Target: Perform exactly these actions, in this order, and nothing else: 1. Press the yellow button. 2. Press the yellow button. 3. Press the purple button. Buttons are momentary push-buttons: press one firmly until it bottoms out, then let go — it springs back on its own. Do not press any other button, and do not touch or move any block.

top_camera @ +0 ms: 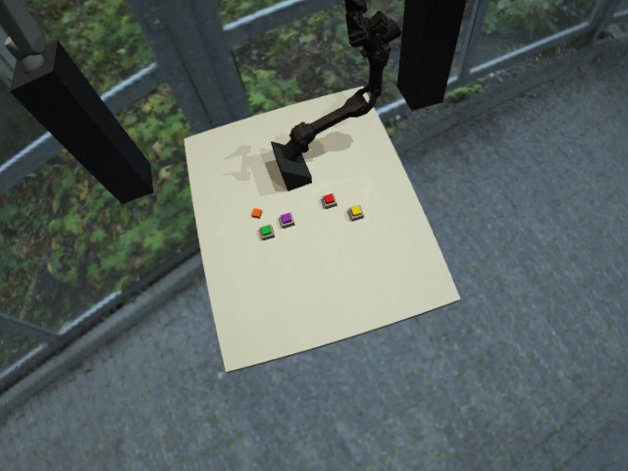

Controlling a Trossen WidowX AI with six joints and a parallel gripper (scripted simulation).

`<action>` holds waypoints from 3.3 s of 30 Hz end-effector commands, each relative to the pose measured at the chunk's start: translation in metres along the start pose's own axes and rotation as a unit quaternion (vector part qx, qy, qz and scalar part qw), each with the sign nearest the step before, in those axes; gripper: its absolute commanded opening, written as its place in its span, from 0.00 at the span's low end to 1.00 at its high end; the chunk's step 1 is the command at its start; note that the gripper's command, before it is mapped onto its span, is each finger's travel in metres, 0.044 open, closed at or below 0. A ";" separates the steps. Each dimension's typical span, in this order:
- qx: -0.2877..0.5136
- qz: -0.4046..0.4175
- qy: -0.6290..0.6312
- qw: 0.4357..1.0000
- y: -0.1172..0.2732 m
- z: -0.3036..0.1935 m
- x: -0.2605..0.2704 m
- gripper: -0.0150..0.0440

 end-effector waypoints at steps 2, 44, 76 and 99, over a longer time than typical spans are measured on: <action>0.052 0.175 -0.023 0.983 -0.025 -0.030 0.071 0.93; 0.525 0.821 0.145 0.172 0.383 -0.185 0.390 0.58; 0.525 0.821 0.145 0.171 0.407 -0.196 0.394 0.29; 0.525 0.821 0.145 0.171 0.413 -0.199 0.394 0.29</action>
Point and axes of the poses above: the point midway between the two fingers, 35 mm back from their tips, its own y axis back along the fingers, its own x axis across the jaws, z = x × y, the point moved 7 cm from there along y, back along the fingers, and after that the axes turned 3 degrees about y, right-handed, at the moved point
